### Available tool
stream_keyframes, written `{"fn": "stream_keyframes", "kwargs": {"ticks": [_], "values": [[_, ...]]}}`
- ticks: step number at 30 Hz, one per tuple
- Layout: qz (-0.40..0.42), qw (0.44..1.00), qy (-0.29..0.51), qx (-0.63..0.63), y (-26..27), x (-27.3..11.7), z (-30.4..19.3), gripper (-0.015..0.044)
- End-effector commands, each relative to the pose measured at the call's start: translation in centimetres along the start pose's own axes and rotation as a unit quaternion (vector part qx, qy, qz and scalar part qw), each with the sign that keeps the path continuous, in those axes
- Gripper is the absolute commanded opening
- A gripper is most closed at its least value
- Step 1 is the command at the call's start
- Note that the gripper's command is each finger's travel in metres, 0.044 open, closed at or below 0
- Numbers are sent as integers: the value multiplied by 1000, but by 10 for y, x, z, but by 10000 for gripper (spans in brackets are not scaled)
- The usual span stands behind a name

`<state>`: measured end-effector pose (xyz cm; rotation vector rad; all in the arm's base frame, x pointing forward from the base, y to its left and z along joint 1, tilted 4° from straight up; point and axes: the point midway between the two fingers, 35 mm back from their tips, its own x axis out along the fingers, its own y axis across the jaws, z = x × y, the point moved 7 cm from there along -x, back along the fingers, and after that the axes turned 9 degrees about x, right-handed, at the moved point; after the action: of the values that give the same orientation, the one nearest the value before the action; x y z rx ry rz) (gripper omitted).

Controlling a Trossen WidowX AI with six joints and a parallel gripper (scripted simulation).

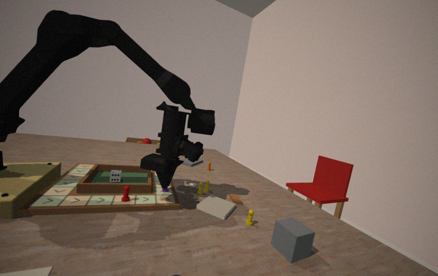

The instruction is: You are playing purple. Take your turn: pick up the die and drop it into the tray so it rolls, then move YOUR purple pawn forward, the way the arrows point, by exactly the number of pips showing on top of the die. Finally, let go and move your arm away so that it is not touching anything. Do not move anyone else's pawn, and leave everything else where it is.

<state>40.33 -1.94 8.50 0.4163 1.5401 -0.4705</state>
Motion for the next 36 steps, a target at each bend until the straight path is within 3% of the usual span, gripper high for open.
{"fn": "stream_keyframes", "kwargs": {"ticks": [1,9,36], "values": [[-1,1000,0,2,0,1,0,35],[-1,1000,0,2,0,-2,1,0],[-1,1000,-1,2,4,-123,5,0]]}}
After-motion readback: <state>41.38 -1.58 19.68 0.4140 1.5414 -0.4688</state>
